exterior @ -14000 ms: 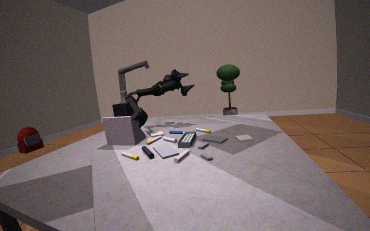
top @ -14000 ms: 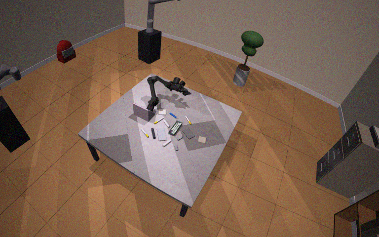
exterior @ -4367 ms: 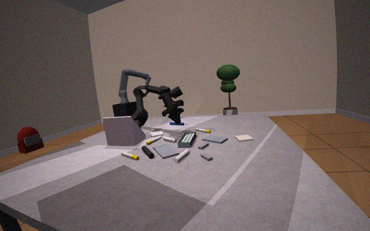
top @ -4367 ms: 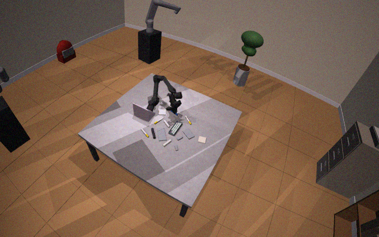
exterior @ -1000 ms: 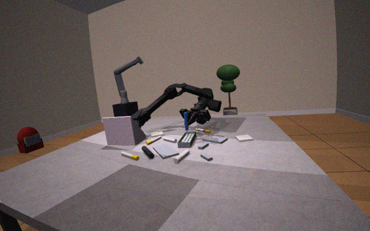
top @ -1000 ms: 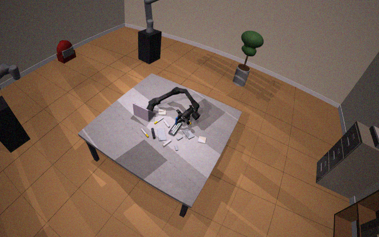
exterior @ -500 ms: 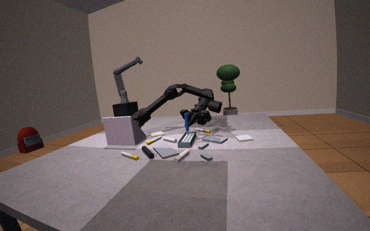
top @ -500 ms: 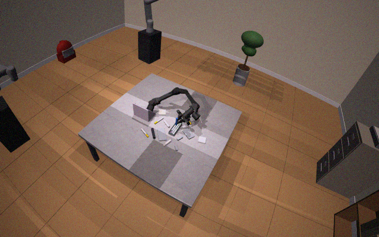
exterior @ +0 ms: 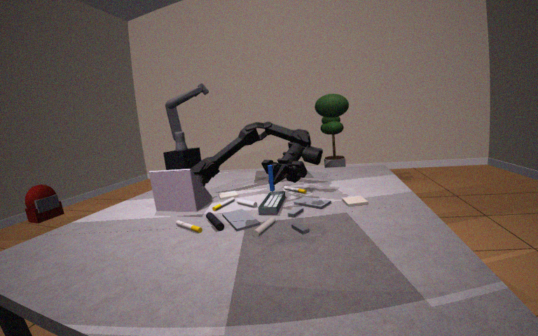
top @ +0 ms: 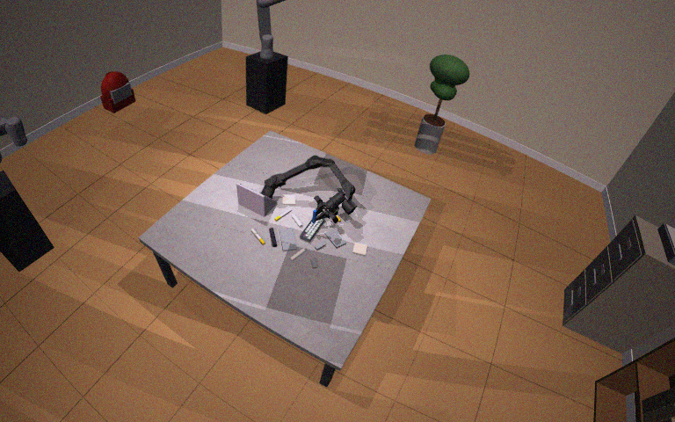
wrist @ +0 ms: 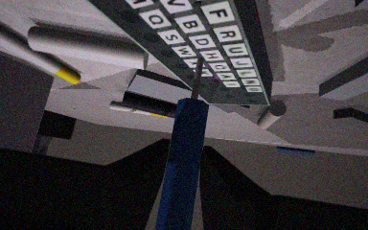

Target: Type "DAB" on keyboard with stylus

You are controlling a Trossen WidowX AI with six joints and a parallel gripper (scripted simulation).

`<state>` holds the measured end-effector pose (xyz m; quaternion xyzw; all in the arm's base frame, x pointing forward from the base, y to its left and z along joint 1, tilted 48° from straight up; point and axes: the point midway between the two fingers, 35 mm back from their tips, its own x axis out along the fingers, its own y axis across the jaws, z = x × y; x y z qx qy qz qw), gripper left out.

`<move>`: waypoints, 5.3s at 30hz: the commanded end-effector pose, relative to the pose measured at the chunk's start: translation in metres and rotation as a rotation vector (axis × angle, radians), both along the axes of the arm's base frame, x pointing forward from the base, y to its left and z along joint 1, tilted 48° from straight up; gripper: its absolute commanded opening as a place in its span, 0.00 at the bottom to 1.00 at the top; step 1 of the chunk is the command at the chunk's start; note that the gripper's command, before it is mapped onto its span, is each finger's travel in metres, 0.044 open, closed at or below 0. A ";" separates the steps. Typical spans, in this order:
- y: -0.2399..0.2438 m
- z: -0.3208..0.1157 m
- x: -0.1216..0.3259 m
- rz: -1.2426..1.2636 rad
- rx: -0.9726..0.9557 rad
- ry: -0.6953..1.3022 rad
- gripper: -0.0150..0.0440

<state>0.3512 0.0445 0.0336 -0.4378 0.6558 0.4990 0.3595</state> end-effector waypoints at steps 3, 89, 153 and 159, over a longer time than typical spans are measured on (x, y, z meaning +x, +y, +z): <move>0.003 -0.003 -0.001 -0.004 0.002 0.000 0.39; -0.037 -0.034 0.011 -0.004 -0.001 0.000 0.25; -0.023 -0.048 0.008 -0.004 0.000 0.000 0.39; -0.042 -0.031 0.012 -0.004 -0.001 0.000 0.39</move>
